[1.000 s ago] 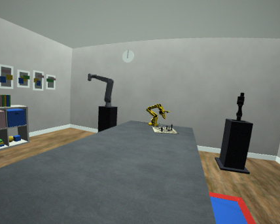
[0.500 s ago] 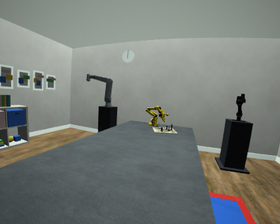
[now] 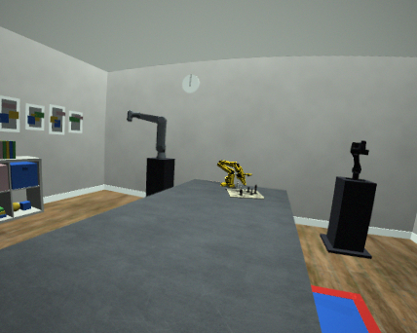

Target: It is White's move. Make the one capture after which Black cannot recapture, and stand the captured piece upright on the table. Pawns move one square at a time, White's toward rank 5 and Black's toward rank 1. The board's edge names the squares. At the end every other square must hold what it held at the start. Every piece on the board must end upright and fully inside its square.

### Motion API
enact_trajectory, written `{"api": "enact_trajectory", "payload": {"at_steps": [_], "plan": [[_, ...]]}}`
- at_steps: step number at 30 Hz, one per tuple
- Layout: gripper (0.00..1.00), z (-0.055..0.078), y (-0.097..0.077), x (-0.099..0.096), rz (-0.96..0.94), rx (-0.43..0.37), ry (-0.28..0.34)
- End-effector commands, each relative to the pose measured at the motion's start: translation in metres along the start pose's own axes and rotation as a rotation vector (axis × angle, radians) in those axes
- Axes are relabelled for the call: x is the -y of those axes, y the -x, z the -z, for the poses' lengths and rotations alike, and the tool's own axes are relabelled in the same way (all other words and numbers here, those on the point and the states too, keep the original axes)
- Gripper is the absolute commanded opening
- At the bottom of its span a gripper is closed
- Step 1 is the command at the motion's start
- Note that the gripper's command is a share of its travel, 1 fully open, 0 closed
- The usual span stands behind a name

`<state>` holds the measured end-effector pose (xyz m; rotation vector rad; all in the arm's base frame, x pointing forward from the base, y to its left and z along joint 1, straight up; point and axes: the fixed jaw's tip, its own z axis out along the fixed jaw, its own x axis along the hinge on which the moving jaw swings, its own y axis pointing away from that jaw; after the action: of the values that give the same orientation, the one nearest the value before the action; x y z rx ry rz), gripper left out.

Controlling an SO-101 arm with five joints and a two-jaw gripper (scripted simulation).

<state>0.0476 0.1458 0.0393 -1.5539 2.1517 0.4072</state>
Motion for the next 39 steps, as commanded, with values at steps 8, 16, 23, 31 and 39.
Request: {"api": "enact_trajectory", "payload": {"at_steps": [8, 16, 23, 31, 39], "plan": [[0.0, -0.0041, -0.0042, -0.0018, 0.007, -0.007, 0.006], [0.0, -0.0075, -0.0116, -0.0022, 0.009, -0.008, 0.007], [0.0, -0.0076, -0.0117, -0.0022, 0.009, -0.008, 0.007], [0.0, -0.0076, -0.0117, -0.0022, 0.009, -0.008, 0.007], [0.0, -0.0076, -0.0117, -0.0022, 0.009, -0.008, 0.007]]}}
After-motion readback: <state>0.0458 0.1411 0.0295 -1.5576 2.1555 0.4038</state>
